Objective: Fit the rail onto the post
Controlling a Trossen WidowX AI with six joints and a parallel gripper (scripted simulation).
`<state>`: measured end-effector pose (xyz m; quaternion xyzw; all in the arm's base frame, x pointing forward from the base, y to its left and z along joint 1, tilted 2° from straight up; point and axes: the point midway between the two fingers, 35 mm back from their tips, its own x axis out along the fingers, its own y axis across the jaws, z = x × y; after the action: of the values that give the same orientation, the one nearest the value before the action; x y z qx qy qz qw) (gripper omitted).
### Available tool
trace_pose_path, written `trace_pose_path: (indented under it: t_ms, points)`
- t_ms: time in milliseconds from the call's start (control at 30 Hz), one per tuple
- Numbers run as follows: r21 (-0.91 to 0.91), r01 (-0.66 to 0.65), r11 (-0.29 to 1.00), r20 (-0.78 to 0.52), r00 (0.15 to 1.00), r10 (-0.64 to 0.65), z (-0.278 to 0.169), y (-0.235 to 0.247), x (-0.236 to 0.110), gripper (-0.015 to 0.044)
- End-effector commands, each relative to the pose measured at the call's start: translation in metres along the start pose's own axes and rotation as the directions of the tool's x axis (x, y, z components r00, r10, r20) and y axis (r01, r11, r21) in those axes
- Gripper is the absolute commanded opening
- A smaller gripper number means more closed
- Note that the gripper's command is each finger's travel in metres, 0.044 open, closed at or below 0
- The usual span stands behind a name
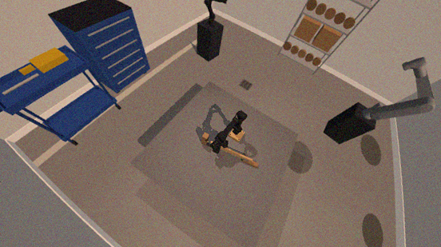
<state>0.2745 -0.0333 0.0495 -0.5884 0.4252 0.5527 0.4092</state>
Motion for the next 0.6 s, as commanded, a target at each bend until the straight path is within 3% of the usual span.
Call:
trace_pose_path:
  t_ms: [0,567]
  points:
    - [0.002,0.006,1.000,0.004,1.000,-0.006,0.0004,-0.0014,-0.0043,0.0000]
    - [0.002,0.006,1.000,0.004,1.000,-0.006,0.0004,-0.0013,-0.0011,0.0000]
